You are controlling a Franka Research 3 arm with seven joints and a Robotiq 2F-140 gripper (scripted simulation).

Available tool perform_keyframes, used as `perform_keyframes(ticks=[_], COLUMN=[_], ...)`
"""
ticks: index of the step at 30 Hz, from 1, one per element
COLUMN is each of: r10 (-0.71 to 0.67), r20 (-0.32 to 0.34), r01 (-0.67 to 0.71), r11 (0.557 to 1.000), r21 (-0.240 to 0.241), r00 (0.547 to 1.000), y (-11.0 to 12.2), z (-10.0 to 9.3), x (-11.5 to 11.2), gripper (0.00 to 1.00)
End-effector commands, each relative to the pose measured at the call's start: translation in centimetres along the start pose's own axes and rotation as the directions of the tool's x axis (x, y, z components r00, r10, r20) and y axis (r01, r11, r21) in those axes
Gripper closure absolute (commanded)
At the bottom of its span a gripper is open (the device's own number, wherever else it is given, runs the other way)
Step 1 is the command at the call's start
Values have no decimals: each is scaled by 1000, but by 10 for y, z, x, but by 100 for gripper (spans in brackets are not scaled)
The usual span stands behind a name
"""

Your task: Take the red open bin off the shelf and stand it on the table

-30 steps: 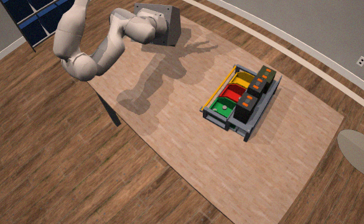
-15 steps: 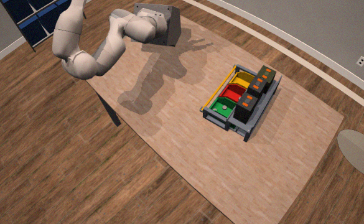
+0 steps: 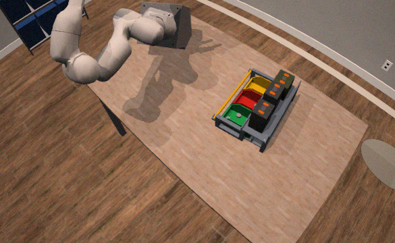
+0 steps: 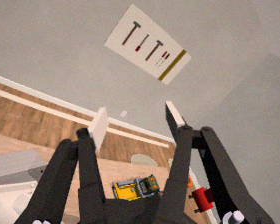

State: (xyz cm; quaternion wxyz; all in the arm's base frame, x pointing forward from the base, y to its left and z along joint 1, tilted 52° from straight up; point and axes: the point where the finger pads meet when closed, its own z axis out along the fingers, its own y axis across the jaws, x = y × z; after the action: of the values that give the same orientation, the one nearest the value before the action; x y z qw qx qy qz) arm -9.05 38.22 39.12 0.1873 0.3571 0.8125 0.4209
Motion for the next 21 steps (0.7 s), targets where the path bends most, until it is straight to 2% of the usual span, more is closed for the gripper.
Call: perform_keyframes(ticks=[1, 2, 14, 19, 21], r10=[-69, -90, -90, 33, 33], r20=[-103, -135, -135, 78, 78], r01=[69, 90, 90, -24, -24], r11=[998, 996, 996, 994, 994], r21=[-4, -6, -6, -110, -110], r00=[992, 987, 987, 996, 996], y=[-16, -22, -22, -60, -60], z=[-26, -34, -34, -26, -26], x=[15, 19, 19, -12, -12], gripper=[43, 43, 43, 43, 43])
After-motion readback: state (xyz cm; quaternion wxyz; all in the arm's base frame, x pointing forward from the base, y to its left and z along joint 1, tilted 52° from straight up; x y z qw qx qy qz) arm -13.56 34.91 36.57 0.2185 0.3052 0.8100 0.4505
